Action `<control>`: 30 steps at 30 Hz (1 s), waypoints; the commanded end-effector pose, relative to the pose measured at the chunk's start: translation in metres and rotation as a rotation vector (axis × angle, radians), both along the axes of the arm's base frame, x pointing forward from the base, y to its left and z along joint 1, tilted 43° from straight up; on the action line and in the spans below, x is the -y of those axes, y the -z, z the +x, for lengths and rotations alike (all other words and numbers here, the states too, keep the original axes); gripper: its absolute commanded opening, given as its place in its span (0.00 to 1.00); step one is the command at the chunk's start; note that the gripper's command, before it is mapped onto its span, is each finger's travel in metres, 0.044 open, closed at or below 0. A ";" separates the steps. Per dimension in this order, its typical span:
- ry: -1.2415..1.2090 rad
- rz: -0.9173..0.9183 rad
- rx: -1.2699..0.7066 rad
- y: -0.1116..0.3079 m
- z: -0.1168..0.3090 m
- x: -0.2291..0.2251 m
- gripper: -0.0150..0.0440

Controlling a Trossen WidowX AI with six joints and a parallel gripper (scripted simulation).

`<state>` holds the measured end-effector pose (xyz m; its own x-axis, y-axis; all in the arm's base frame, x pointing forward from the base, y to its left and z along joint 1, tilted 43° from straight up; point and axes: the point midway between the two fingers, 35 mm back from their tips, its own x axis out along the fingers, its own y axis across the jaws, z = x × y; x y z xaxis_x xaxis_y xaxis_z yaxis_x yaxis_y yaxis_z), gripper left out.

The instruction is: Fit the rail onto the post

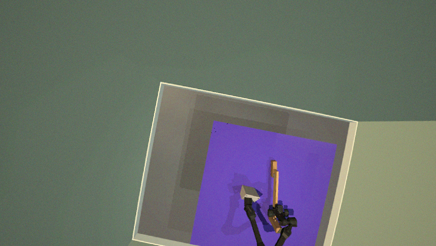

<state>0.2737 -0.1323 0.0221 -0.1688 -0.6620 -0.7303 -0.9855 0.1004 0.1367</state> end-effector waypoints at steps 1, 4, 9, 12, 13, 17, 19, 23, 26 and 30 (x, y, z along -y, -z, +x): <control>-0.003 0.000 -0.002 -0.002 0.000 0.001 0.25; -0.003 0.000 -0.002 -0.003 0.000 0.002 0.25; -0.003 0.000 -0.002 -0.004 0.000 0.003 0.25; -0.003 0.000 -0.002 -0.004 0.000 0.004 0.25; -0.003 0.000 -0.002 -0.004 0.000 0.004 0.25; -0.003 0.000 -0.002 -0.005 0.000 0.005 0.25; -0.003 0.000 -0.002 -0.005 0.000 0.006 0.25; -0.003 -0.001 -0.002 -0.006 0.000 0.007 0.25; -0.003 -0.001 -0.002 -0.006 0.000 0.008 0.25; -0.003 -0.001 -0.002 -0.007 0.000 0.008 0.25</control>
<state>0.2731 -0.1396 0.0277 -0.1710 -0.6608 -0.7308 -0.9851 0.1014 0.1388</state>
